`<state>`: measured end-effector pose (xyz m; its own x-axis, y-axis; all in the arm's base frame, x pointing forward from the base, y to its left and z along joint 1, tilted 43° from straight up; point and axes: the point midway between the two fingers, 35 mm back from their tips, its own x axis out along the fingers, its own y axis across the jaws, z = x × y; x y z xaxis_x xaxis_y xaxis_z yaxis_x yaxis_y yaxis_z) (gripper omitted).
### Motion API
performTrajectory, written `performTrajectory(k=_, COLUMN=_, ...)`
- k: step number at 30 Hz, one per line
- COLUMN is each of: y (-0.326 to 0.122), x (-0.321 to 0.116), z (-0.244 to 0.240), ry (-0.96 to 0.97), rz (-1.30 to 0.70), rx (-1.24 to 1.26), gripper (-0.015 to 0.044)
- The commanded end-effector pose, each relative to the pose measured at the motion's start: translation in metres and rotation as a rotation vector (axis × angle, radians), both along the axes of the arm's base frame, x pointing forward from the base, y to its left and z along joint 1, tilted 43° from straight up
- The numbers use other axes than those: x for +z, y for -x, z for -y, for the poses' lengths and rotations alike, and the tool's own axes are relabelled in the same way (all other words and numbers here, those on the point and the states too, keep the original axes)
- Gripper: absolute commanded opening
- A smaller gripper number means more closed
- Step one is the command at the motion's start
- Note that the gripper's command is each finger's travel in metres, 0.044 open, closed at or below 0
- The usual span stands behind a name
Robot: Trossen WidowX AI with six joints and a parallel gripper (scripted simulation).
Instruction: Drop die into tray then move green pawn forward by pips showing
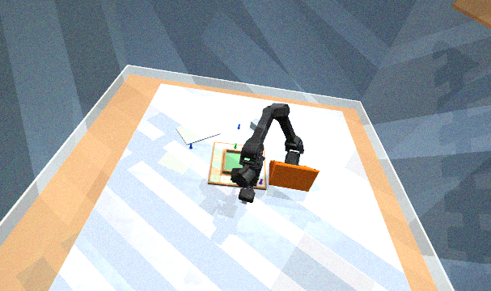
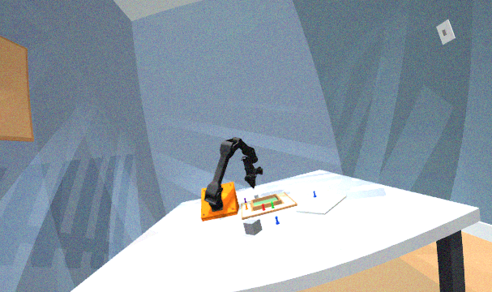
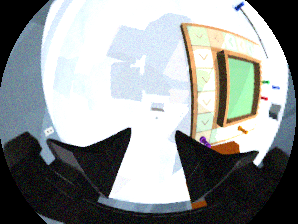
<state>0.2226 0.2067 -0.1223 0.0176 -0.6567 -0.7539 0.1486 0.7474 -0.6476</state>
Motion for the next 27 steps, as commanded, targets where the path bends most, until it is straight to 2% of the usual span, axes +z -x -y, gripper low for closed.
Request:
performTrajectory(k=1, y=-0.001, x=0.004, z=0.006, ry=0.016, rz=0.010, rx=-0.038, gripper=0.0275)
performTrajectory(k=27, y=-0.001, x=-0.034, z=0.038, ry=0.017, rz=0.011, rx=-0.038, gripper=0.0275)
